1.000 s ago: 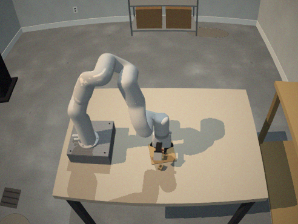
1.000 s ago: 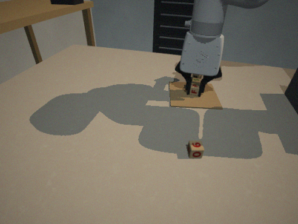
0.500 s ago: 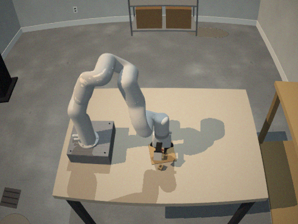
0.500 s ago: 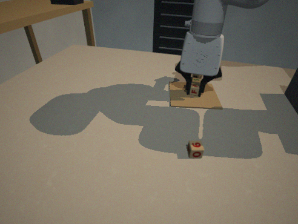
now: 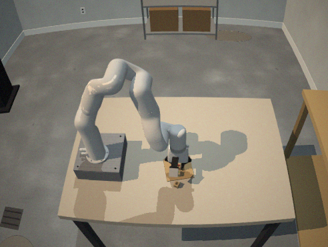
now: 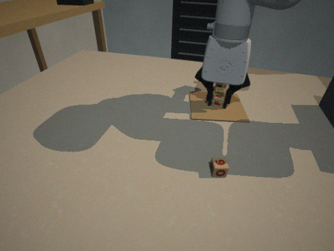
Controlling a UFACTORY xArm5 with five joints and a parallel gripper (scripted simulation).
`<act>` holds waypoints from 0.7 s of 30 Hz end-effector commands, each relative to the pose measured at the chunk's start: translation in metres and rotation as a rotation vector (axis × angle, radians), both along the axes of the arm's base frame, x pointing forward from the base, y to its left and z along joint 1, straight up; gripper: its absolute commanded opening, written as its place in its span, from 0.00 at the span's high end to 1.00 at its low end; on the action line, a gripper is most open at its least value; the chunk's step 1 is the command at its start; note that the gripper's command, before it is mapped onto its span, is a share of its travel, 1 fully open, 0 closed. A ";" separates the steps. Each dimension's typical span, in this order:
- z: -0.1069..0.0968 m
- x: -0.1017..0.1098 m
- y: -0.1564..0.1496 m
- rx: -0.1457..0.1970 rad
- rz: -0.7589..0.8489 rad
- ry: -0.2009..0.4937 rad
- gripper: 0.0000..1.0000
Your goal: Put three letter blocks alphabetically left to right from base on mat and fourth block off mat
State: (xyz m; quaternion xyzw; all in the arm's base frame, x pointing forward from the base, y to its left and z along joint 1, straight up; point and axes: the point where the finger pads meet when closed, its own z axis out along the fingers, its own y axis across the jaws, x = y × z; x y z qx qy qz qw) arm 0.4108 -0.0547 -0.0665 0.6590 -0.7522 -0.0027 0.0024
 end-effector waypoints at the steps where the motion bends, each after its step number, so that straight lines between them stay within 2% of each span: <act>1: 0.001 0.001 0.000 0.000 0.000 -0.003 0.62; 2: 0.001 0.001 0.000 0.000 0.000 -0.003 0.58; 15: 0.002 0.001 0.000 0.000 0.000 -0.003 0.58; 21: 0.015 0.001 0.000 0.000 0.000 -0.003 0.58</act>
